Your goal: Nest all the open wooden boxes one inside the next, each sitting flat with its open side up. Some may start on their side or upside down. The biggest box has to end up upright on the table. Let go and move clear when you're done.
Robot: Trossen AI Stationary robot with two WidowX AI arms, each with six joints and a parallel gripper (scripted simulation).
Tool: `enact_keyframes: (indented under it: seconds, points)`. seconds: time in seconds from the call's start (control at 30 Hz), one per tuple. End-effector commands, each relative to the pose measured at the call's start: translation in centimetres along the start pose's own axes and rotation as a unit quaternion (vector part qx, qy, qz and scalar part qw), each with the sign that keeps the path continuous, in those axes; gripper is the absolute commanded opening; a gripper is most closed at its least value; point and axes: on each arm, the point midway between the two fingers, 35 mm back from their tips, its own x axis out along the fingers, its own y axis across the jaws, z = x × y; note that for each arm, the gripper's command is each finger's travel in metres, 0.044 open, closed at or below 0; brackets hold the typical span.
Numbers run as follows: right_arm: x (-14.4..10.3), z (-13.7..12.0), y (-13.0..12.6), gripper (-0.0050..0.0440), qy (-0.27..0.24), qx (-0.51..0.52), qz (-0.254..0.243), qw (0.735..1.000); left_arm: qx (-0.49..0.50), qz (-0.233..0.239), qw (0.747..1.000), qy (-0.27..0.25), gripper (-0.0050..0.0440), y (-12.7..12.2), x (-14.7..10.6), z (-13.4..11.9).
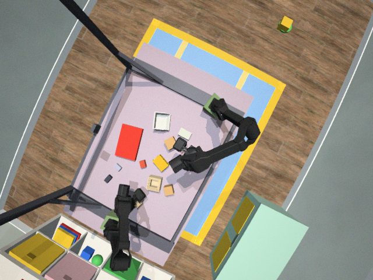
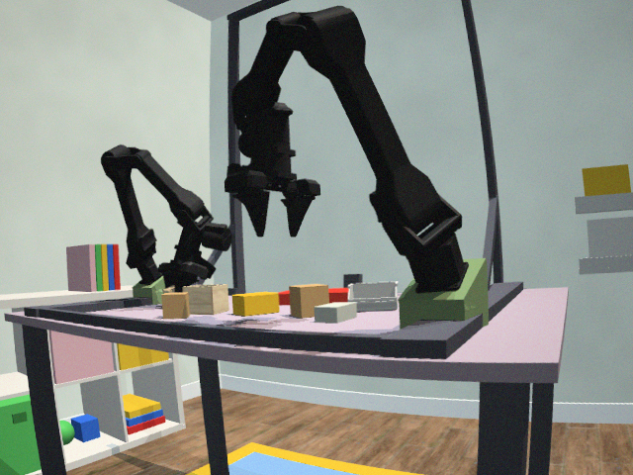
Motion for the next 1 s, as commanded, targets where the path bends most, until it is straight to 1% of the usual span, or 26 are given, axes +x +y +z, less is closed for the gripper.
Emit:
enact_keyframes:
  seconds: [0.0,0.1,0.17,0.33,0.43,0.57,0.67,0.73,0.87,0.97]
  points:
    - [-0.2,-0.3,-0.2,-0.0050,-0.039,0.002,-0.006,0.999,-0.007,-0.006,1.000,-0.008,0.0400,0.1,-0.5,0.2]
    - [-0.2,-0.6,-0.2,-0.0050,-0.078,0.002,-0.005,0.997,-0.007,-0.006,1.000,-0.008,0.0400,0.1,-0.5,0.2]
    - [-0.2,-0.6,-0.2,-0.0050,-0.078,0.002,-0.005,0.997,-0.007,-0.006,1.000,-0.008,0.0400,0.1,-0.5,0.2]
    - [-0.2,-0.9,-0.2,-0.0050,-0.107,0.001,-0.006,0.994,-0.007,-0.006,1.000,-0.008,0.0400,0.1,-0.5,0.2]
    - [-0.1,-1.3,-0.2,-0.0050,-0.150,0.001,-0.007,0.989,-0.007,-0.006,1.000,-0.008,0.0400,0.1,-0.5,0.2]
    - [0.0,-1.4,-0.2,-0.0050,-0.171,0.001,-0.007,0.985,-0.007,-0.006,1.000,-0.008,0.0400,0.1,-0.5,0.2]
    - [0.1,-1.8,-0.2,-0.0050,-0.214,0.000,-0.007,0.977,-0.007,-0.006,1.000,-0.008,0.0400,0.1,-0.5,0.2]
    - [0.1,-1.8,-0.2,-0.0050,-0.214,0.000,-0.007,0.977,-0.007,-0.006,1.000,-0.008,0.0400,0.1,-0.5,0.2]
    - [0.0,-2.1,-0.5,-0.0050,-0.232,0.003,-0.012,0.973,-0.007,-0.006,1.000,-0.008,0.0400,0.1,-0.5,0.2]
    - [0.2,-2.5,-0.6,-0.0050,-0.269,0.003,-0.012,0.963,-0.007,-0.006,1.000,-0.008,0.0400,0.1,-0.5,0.2]
